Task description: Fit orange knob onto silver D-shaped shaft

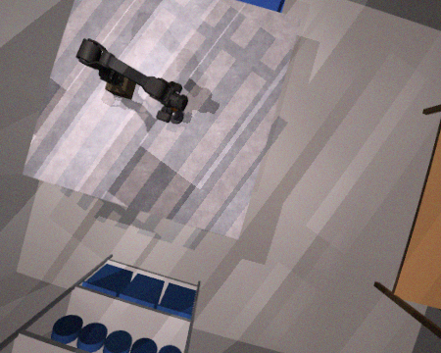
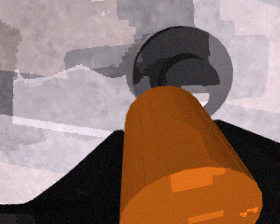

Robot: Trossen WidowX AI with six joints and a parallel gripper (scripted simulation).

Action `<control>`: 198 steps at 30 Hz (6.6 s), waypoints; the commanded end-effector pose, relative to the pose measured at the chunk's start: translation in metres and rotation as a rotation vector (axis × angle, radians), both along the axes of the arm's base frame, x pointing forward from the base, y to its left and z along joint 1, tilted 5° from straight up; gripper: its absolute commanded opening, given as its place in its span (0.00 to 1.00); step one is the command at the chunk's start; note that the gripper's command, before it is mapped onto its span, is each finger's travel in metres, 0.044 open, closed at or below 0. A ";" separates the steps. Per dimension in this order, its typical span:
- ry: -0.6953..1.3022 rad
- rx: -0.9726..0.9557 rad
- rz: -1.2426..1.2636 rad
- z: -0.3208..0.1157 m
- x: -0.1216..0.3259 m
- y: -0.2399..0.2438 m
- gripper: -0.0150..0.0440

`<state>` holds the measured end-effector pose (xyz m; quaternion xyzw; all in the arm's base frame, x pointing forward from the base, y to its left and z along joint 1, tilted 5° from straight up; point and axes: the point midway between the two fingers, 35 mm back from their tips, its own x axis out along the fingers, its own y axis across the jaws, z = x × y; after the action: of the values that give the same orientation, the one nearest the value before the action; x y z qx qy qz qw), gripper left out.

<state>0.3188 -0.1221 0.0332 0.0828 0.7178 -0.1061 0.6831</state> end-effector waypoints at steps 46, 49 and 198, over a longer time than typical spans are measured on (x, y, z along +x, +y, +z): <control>-0.029 -0.062 -1.048 -0.006 -0.007 -0.026 0.25; -0.031 -0.067 -1.133 -0.006 -0.007 -0.026 0.25; -0.067 -0.130 -2.409 0.047 0.001 -0.026 1.00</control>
<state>0.3209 -0.1489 0.0855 0.6742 0.1516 -0.7014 0.1748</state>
